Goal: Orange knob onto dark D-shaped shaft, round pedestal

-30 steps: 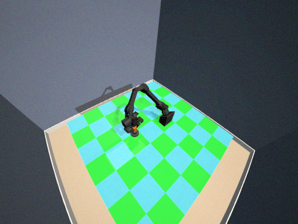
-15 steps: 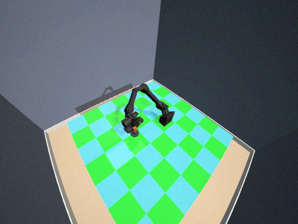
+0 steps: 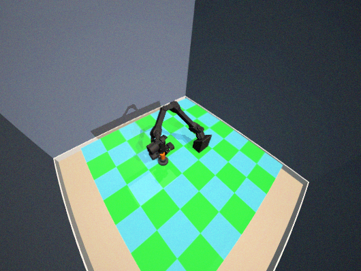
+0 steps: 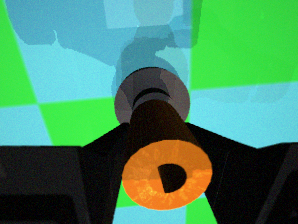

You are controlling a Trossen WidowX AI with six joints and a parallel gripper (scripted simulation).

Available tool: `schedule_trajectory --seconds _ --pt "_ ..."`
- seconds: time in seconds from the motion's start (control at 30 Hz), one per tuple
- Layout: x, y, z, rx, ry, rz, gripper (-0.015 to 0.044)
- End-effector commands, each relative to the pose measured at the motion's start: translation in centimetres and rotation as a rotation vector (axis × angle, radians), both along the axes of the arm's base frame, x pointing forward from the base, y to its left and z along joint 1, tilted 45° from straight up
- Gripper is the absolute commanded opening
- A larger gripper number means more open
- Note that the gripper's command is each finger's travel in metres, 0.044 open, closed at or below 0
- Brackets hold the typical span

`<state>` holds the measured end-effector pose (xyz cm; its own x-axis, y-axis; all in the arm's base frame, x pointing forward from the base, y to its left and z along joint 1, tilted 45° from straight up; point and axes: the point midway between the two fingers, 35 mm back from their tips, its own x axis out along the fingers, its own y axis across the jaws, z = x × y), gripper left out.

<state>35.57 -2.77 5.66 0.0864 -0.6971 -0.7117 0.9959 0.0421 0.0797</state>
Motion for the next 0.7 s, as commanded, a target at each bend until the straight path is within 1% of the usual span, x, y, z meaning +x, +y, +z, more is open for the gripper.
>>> schedule_trajectory --seconds 0.0,0.67 --pt "0.03 -0.03 -0.03 0.000 -0.012 -0.007 0.0000" --pt "-0.17 -0.17 -0.25 -0.001 -0.012 -0.007 0.0000"
